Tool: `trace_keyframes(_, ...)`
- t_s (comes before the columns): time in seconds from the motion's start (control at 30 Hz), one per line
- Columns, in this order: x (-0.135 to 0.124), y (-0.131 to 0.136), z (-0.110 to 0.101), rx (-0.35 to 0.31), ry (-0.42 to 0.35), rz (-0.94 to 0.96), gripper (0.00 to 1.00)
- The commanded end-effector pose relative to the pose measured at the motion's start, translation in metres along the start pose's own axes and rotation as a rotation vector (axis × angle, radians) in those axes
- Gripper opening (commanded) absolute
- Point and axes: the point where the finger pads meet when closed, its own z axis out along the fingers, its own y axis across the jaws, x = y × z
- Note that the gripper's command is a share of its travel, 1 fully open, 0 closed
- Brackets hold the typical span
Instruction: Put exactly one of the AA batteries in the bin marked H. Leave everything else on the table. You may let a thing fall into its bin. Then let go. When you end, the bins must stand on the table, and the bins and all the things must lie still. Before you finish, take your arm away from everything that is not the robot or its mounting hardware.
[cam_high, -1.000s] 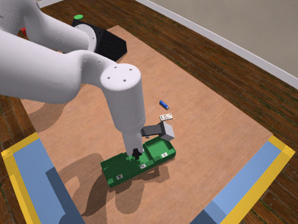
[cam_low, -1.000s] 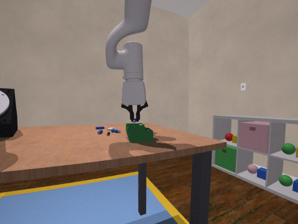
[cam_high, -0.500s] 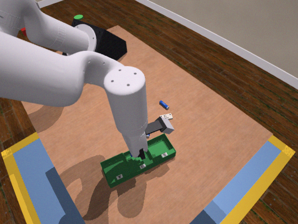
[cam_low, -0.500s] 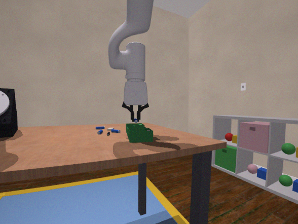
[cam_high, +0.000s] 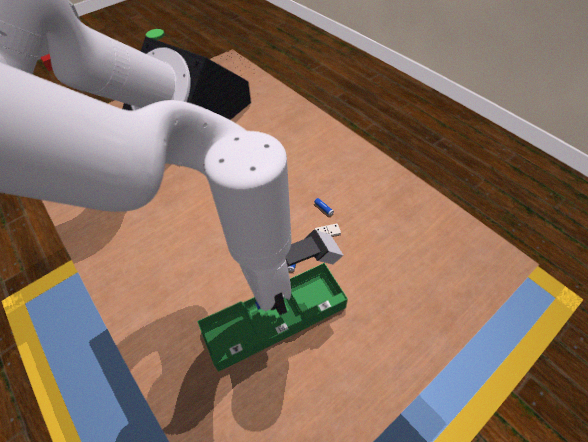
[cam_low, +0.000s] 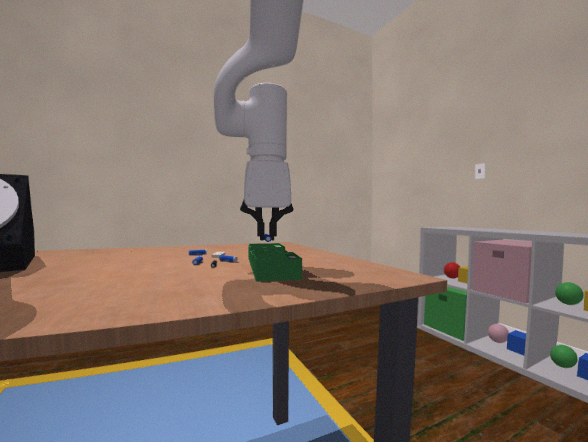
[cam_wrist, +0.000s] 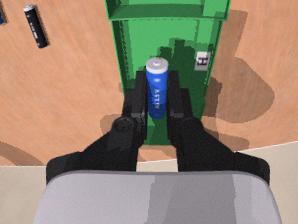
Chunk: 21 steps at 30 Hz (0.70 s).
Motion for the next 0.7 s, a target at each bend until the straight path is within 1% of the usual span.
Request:
trace_keyframes(0.0, 0.000, 0.001, 0.005, -0.001, 0.000, 0.000, 0.00)
trace_keyframes(0.23, 0.000, 0.001, 0.019, -0.001, 0.000, 0.000, 0.00)
trace_keyframes(0.3, 0.000, 0.001, 0.019, -0.001, 0.000, 0.000, 0.00)
trace_keyframes(0.67, 0.000, 0.001, 0.041, -0.001, 0.000, 0.000, 0.00)
